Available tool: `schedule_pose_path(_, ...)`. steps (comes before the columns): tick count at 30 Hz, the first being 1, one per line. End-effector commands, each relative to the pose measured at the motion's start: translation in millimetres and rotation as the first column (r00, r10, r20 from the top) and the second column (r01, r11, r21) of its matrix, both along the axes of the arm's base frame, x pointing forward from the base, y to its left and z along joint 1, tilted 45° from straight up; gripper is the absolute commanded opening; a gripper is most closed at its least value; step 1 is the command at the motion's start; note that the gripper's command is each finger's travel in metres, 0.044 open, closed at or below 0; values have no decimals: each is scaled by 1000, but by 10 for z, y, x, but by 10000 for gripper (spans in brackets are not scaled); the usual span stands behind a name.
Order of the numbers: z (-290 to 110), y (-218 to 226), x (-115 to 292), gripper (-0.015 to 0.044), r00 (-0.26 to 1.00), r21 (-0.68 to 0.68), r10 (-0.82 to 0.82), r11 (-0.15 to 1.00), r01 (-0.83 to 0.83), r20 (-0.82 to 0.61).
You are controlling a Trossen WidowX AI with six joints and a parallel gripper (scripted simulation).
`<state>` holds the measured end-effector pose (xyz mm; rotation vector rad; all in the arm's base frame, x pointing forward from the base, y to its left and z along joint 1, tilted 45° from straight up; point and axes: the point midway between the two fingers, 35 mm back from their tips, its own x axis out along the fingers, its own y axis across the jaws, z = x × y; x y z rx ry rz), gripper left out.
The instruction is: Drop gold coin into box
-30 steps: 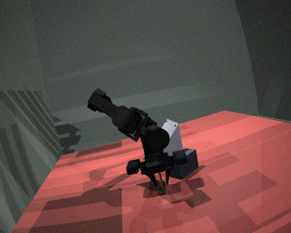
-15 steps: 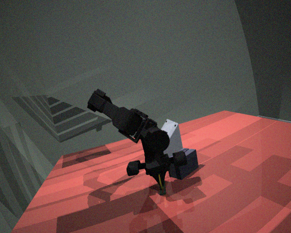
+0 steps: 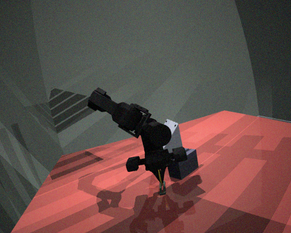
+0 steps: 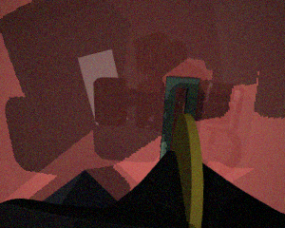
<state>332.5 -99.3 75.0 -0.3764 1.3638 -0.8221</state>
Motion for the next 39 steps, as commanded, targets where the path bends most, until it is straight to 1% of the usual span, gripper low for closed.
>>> schedule_pose_path(1, 93, 86, 30, 0, 1000, 3, 0, 1000, 0, 9)
schedule_pose_path(30, 565, 548, 0, 0, 1000, 1, -7, 1000, 7, 12)
schedule_pose_path(39, 577, 544, -14, 0, 955, 21, -208, 978, 208, 212)
